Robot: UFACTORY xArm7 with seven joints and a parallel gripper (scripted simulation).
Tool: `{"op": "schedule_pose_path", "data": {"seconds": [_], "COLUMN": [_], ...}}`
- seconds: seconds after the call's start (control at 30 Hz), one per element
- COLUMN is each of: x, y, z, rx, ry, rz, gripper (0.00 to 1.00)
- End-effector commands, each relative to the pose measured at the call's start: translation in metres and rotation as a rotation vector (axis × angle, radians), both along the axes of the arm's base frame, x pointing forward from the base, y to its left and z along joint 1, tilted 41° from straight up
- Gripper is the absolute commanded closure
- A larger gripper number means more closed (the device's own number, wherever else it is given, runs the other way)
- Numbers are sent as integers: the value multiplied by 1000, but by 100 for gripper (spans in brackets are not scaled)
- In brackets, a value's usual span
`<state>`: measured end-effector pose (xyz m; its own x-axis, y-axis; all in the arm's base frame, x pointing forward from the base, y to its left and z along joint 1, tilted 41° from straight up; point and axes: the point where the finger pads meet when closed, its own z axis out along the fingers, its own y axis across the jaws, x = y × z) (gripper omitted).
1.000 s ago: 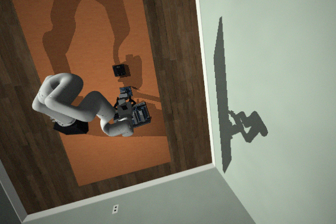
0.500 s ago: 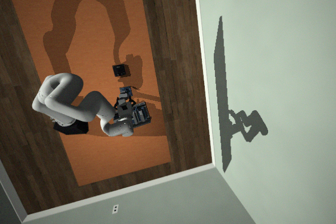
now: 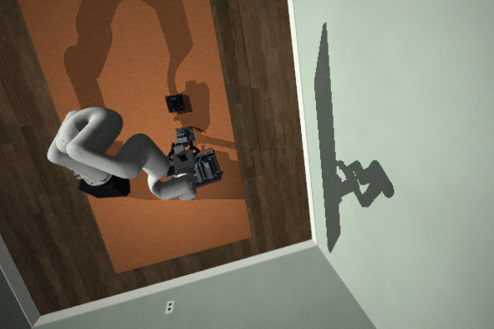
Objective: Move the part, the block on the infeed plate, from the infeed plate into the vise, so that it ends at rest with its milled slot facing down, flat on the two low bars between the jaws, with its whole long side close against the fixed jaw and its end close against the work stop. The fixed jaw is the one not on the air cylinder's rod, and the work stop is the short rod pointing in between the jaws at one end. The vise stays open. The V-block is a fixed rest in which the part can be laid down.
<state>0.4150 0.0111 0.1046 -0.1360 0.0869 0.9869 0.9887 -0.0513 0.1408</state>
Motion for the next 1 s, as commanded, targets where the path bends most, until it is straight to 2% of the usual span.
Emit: {"op": "schedule_pose_path", "data": {"seconds": [0.0,0.5,0.97], "x": [1,1,1], "y": [-1,-1,-1], "z": [0,1,1], "rx": [-6,-41,-114], "ry": [-2,0,4], "rz": [-3,-8,-19], "gripper": [11,11,11]}}
